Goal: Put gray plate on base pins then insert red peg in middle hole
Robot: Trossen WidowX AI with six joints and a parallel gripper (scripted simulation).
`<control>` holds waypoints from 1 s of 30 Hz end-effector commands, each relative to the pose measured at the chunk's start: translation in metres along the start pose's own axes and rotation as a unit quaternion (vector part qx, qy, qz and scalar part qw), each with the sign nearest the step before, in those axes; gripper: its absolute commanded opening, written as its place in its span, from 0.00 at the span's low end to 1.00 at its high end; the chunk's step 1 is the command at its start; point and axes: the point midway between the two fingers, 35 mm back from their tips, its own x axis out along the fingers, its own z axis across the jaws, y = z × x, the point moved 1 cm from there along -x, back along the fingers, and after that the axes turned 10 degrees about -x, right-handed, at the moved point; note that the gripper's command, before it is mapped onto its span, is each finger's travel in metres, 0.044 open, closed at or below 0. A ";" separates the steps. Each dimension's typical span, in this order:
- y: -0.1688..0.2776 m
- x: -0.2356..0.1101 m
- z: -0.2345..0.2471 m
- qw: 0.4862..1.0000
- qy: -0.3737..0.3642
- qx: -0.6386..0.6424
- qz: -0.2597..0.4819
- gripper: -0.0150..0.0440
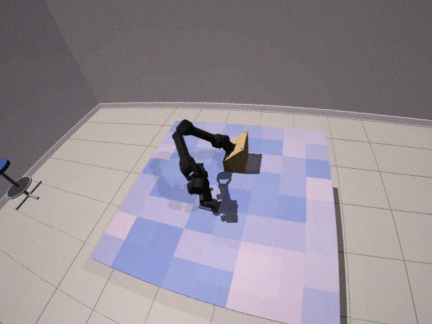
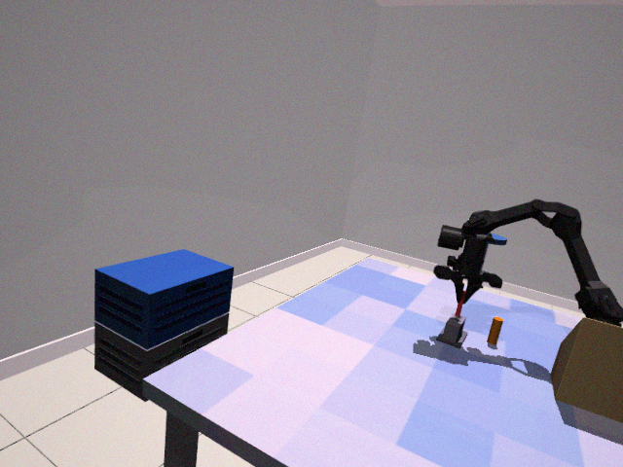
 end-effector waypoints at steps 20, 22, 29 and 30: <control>-0.003 0.017 -0.002 1.000 0.001 -0.002 -0.003 0.25; -0.003 0.016 -0.001 1.000 0.000 0.000 -0.002 0.25; -0.004 0.015 -0.001 1.000 -0.002 0.002 -0.001 0.25; -0.004 0.015 -0.001 1.000 -0.002 0.002 -0.001 0.25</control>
